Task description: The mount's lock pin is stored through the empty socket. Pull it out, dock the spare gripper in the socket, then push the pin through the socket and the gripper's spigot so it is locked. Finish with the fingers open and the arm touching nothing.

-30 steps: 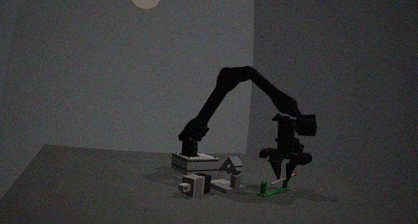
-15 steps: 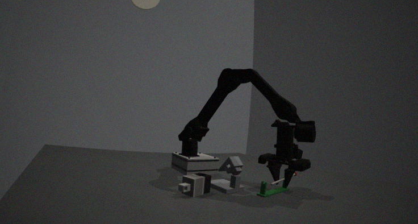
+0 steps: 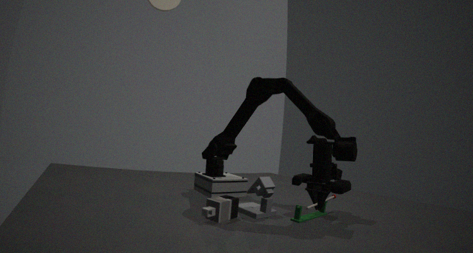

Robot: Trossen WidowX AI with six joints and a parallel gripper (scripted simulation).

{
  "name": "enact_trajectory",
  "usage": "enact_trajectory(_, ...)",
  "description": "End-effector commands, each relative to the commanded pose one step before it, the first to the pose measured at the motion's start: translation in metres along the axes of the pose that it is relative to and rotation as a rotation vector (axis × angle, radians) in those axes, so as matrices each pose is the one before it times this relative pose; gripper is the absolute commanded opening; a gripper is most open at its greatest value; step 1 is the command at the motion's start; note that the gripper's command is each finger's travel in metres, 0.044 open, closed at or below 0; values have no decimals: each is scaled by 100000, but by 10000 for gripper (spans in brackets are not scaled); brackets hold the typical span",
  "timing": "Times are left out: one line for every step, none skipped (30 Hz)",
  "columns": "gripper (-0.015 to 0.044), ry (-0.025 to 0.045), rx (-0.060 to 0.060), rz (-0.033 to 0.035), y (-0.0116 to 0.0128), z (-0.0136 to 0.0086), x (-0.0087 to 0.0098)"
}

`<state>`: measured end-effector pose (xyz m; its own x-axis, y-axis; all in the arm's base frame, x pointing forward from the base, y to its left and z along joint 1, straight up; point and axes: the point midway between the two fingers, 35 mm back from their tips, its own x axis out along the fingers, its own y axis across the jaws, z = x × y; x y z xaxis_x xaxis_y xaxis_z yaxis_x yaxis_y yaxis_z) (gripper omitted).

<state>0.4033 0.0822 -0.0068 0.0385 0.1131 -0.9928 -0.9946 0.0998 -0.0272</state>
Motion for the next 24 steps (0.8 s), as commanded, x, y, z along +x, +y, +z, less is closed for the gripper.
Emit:
enact_trajectory(0, 318, -504, -85, -12, -77, 33)
enact_trajectory(0, -13, 21, 4, 0, 8, -51)
enact_trajectory(0, -22, 35, 6, 1, 14, -87)
enact_trajectory(0, -33, 53, 9, 2, 21, -130)
enact_trajectory(0, -47, 74, 13, 3, 30, -183)
enact_trajectory(0, -49, 77, 14, 4, 31, -190)
enact_trajectory(0, -54, 85, 16, 6, 34, -209)
enact_trajectory(0, 37, 79, 273, 65, 8, -181)
enact_trajectory(0, 39, 83, 288, 71, 8, -191)
enact_trajectory(0, 100, 71, 442, 108, -7, -171)
enact_trajectory(0, 77, 54, 339, 84, -6, -131)
enact_trajectory(0, 75, 35, 293, 74, -5, -136)
enact_trajectory(0, 73, 34, 285, 73, -5, -133)
enact_trajectory(0, 60, 24, 219, 60, -5, -100)
enact_trajectory(0, 70, 29, 257, 71, -6, -117)
enact_trajectory(0, 57, 24, 212, 61, -2, -128)
enact_trajectory(0, 63, 27, 234, 68, -3, -142)
enact_trajectory(0, 62, 25, 229, 64, -3, -130)
enact_trajectory(0, 67, 27, 247, 70, -4, -140)
enact_trajectory(0, 66, 27, 244, 66, -4, -124)
enact_trajectory(0, 71, 29, 262, 72, -5, -133)
enact_trajectory(0, 53, 22, 196, 55, -4, -100)
enact_trajectory(0, 91, 37, 337, 88, -17, -61)
enact_trajectory(0, 100, 41, 370, 97, -19, -67)
